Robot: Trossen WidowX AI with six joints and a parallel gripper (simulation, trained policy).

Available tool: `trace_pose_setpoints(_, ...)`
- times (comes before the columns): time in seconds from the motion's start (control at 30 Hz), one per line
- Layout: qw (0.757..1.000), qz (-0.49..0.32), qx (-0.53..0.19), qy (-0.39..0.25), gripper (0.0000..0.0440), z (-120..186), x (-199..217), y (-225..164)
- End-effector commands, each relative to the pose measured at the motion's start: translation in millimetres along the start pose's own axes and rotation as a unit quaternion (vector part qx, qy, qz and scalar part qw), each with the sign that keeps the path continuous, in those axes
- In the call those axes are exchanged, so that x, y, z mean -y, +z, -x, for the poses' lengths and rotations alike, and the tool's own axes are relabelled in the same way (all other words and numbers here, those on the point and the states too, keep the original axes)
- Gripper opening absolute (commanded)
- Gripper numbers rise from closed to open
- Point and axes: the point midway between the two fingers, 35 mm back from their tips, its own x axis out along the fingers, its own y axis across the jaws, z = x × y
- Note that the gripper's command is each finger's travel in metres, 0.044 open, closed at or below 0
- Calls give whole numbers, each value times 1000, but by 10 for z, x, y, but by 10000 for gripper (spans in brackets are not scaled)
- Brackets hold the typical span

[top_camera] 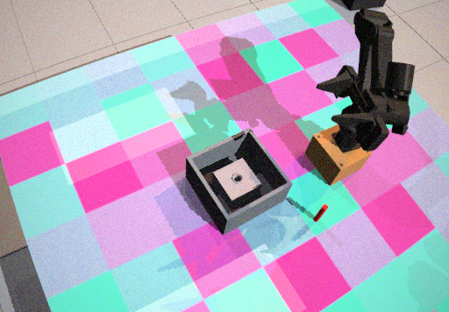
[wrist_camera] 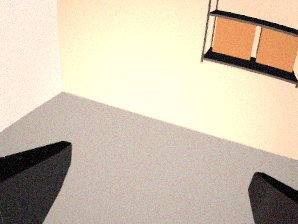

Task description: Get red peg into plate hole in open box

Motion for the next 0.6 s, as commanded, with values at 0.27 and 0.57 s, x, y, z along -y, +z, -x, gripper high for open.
trace_pose_setpoints(0.27,988,152,-20,-27,440,-101,187,-87)
trace_pose_setpoints(0.57,952,300,-33,-57,440,-213,367,-165)
